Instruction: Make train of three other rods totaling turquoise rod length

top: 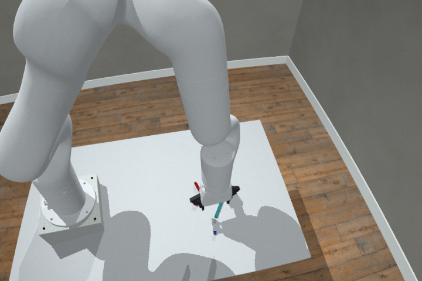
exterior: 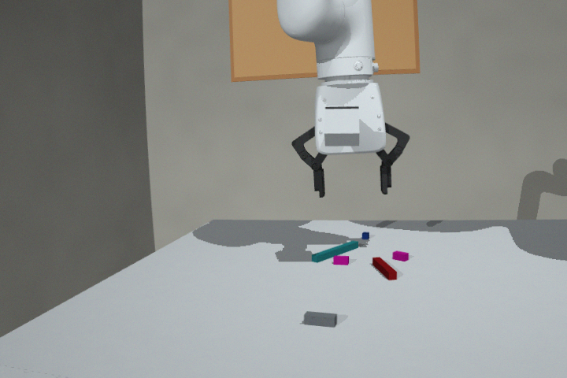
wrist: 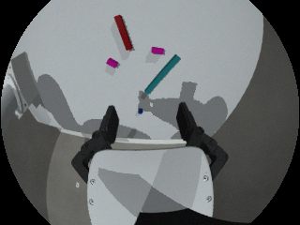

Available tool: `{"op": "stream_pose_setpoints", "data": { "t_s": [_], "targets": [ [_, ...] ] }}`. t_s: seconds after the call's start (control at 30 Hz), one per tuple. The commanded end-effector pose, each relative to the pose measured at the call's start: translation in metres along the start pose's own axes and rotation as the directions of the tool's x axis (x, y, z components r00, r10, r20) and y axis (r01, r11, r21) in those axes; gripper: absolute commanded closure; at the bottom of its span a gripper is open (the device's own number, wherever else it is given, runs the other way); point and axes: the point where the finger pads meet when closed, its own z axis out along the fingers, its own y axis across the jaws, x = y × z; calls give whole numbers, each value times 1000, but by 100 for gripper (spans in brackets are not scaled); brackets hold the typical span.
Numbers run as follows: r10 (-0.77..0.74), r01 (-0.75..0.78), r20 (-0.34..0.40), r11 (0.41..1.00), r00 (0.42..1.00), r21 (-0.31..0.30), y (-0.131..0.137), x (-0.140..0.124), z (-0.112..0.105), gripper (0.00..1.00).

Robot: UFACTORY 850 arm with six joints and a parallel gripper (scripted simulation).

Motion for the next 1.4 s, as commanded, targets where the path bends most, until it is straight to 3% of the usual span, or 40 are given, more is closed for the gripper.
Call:
{"op": "stream_pose_setpoints", "data": {
  "t_s": [0.0,0.1,0.23,0.6,0.67,0.73,1.17,1.23,1.37],
  "targets": [
    [-161,160,-30,987,986,-33,2,7,0,0],
    [-195,194,-29,980,980,-34,2,8,1,0],
    [-370,369,-22,929,929,-39,4,17,2,0],
    [-689,688,-5,724,725,-45,6,34,4,0],
    [-689,688,-5,724,725,-45,6,34,4,0],
    [-772,772,1,634,635,-46,7,40,4,0],
    [-967,967,21,251,252,-42,9,60,7,0],
    [-967,967,21,251,252,-42,9,60,7,0],
    [-984,984,25,175,176,-41,9,64,7,0]
  ]
}}
